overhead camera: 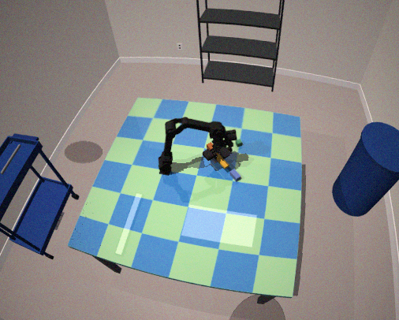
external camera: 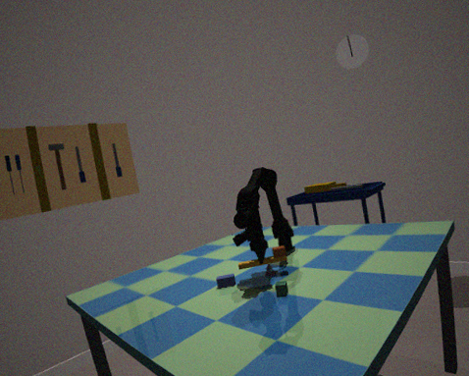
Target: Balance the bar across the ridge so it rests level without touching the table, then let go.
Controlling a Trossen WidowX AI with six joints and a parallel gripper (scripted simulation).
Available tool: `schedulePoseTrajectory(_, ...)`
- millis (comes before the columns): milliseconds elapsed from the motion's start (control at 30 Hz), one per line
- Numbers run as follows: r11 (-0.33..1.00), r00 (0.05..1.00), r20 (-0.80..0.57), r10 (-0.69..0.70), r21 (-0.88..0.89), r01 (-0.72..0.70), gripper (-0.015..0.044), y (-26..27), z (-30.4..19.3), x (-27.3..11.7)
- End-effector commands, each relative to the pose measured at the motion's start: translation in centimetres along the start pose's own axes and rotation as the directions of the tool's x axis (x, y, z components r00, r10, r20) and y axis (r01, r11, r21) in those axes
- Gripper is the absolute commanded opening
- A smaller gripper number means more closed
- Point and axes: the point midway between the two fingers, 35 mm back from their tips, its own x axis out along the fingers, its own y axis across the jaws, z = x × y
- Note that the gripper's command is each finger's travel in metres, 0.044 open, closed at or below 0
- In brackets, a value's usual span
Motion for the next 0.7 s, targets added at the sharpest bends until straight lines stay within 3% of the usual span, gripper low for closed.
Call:
schedulePoseTrajectory(0, 1.0, 1.0, 0.0, 0.0, 0.0, 0.0, 0.0173, -0.01, 0.0, 0.02)
schedulePoseTrajectory(467, 1.0, 1.0, 0.0, 0.0, 0.0, 0.0, 0.0185, -0.01, 0.0, 0.02)
schedulePoseTrajectory(667, 1.0, 1.0, 0.0, 0.0, 0.0, 0.0, 0.0343, -0.01, 0.0, 0.02)
